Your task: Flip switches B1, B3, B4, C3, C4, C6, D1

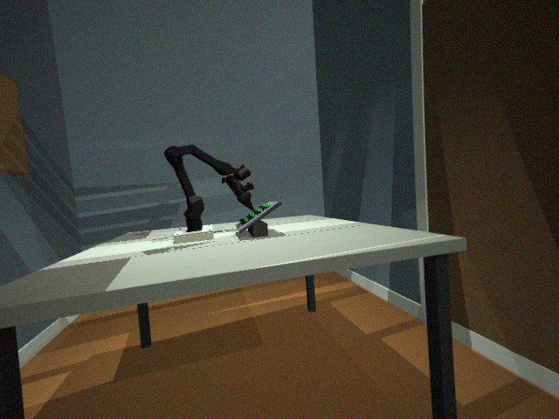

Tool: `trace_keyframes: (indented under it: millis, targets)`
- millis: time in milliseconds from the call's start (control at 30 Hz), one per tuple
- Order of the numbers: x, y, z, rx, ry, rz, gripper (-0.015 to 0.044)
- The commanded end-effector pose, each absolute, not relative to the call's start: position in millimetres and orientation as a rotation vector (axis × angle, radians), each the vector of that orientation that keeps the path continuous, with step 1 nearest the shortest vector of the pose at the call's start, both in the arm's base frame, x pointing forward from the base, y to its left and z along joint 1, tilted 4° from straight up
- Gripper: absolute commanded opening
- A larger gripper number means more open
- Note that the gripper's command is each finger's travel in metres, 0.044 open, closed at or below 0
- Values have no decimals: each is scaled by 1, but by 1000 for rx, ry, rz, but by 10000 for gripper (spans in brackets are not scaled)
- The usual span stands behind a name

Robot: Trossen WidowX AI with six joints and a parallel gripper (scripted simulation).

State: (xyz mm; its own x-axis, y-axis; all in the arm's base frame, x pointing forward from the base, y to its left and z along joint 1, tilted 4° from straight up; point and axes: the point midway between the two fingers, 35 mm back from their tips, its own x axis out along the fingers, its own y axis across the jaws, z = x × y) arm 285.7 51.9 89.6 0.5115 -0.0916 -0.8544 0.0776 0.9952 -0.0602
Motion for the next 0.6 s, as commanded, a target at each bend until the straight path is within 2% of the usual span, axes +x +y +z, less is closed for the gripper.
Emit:
trace_keyframes:
  millis: [0, 567]
  targets:
    - [286, 52, 89, -20, 1030, -95, 0]
    - [287, 52, 87, -20, 1030, -95, 0]
